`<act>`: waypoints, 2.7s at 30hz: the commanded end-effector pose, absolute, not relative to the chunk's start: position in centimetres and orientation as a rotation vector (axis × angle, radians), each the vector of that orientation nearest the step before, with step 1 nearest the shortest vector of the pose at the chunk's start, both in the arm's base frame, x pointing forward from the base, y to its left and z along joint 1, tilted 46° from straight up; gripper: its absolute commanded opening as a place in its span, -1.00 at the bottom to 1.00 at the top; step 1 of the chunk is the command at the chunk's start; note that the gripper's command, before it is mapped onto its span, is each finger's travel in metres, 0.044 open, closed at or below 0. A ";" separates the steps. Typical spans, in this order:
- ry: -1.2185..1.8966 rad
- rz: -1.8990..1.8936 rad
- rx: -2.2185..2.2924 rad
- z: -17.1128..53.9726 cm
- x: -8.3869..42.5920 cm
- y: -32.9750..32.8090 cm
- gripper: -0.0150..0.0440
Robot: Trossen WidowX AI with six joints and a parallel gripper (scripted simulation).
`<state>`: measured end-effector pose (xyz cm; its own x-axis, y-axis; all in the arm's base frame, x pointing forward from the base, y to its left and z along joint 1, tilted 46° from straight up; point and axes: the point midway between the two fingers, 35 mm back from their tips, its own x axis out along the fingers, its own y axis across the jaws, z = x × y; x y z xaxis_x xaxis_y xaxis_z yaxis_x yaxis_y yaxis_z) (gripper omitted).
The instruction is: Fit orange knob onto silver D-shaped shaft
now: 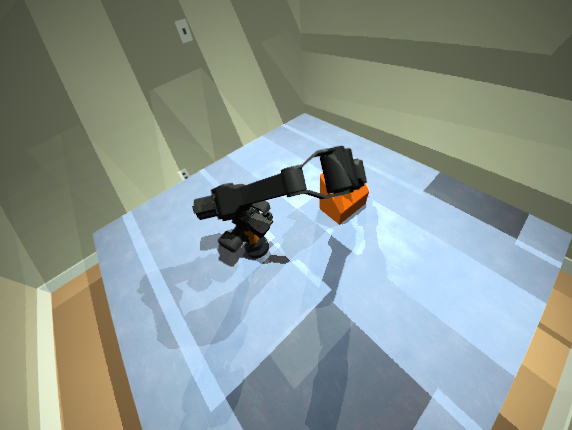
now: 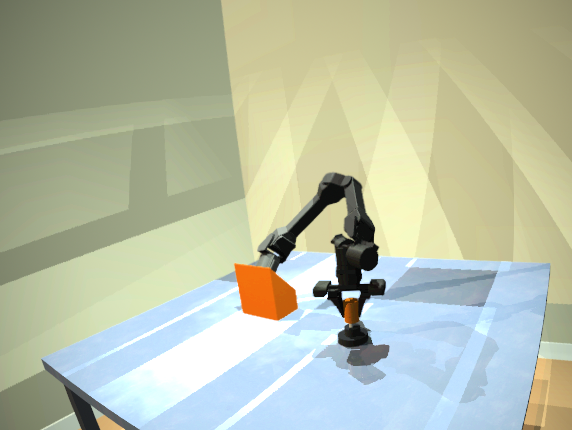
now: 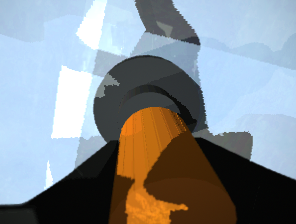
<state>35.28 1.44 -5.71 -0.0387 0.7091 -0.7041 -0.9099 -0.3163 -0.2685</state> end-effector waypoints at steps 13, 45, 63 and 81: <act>0.294 1.667 -0.932 -5.7 35.1 1.6 -0.49; 0.273 1.675 -0.952 -5.4 35.0 1.3 -0.49; 0.121 1.721 -1.087 -5.8 35.0 1.6 -0.49; 0.121 1.721 -1.087 -5.9 34.9 1.7 -0.49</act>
<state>34.94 1.64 -5.80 -0.0366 0.7079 -0.7054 -0.8009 -0.4429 -0.4029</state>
